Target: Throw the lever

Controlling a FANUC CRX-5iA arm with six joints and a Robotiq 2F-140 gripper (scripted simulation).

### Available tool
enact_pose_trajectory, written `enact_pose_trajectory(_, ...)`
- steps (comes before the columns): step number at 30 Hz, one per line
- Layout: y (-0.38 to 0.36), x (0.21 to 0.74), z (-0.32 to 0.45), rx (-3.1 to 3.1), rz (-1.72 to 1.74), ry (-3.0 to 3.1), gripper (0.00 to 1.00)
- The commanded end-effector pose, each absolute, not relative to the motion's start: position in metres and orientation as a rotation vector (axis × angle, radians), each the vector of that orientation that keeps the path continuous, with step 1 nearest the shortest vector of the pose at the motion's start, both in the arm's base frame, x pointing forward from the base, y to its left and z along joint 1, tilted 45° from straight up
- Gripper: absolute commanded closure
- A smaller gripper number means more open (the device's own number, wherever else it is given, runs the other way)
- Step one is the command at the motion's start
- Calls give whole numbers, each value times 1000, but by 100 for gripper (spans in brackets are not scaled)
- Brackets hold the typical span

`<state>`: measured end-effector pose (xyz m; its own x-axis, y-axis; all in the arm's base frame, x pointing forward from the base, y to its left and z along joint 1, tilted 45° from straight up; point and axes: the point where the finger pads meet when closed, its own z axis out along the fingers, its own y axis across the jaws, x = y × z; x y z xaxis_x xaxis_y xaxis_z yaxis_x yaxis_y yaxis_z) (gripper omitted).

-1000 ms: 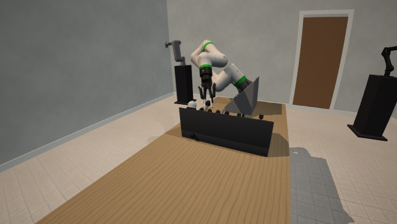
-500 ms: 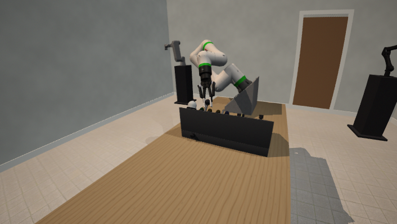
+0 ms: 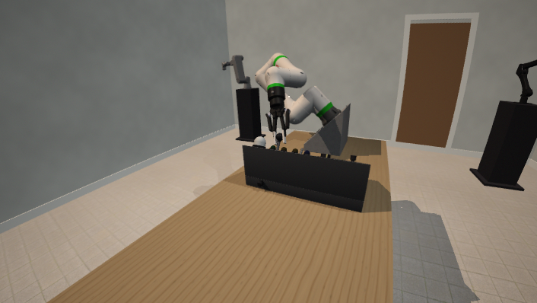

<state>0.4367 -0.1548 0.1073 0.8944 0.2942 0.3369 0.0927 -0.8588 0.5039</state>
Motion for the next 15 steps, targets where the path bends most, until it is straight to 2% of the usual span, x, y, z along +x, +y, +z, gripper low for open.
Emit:
enact_pose_trajectory(1, -153, 441, 109, 2571, 562, 281, 100)
enact_pose_trajectory(15, -150, 455, 112, 2571, 562, 281, 100)
